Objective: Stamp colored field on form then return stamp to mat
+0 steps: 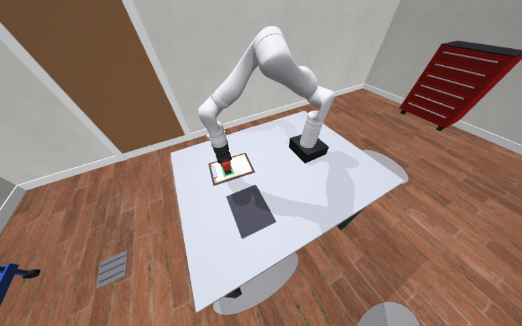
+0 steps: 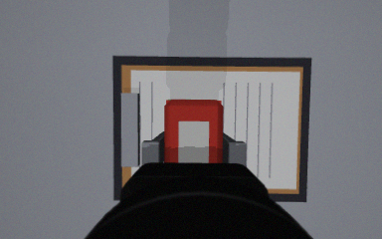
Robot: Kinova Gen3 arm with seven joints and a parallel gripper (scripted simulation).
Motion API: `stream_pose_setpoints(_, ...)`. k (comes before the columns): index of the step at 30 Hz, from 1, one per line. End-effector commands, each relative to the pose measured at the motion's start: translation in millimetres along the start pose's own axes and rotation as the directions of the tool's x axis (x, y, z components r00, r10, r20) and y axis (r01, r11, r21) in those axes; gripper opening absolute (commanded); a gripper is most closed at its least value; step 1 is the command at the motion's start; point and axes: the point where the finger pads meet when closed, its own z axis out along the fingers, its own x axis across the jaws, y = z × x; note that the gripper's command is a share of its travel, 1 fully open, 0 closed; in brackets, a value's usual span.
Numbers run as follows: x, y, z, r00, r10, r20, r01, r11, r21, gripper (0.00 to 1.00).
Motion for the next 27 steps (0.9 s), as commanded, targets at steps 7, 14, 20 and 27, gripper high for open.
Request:
stream_pose_setpoints(7,-0.9,1.0,-1.4,1.0,0.0,0.002,0.0,1.0,0.0,0.58)
stream_pose_setpoints(14,-0.9,1.0,-1.4,1.0,0.0,0.002,0.0,1.0,0.0,0.58)
stream_pose_setpoints(20,-0.9,1.0,3.5,1.0,0.0,0.002,0.0,1.0,0.0,0.58)
stream_pose_setpoints(27,-1.0,1.0,19.2,1.0,0.0,0.002,0.0,1.0,0.0,0.58)
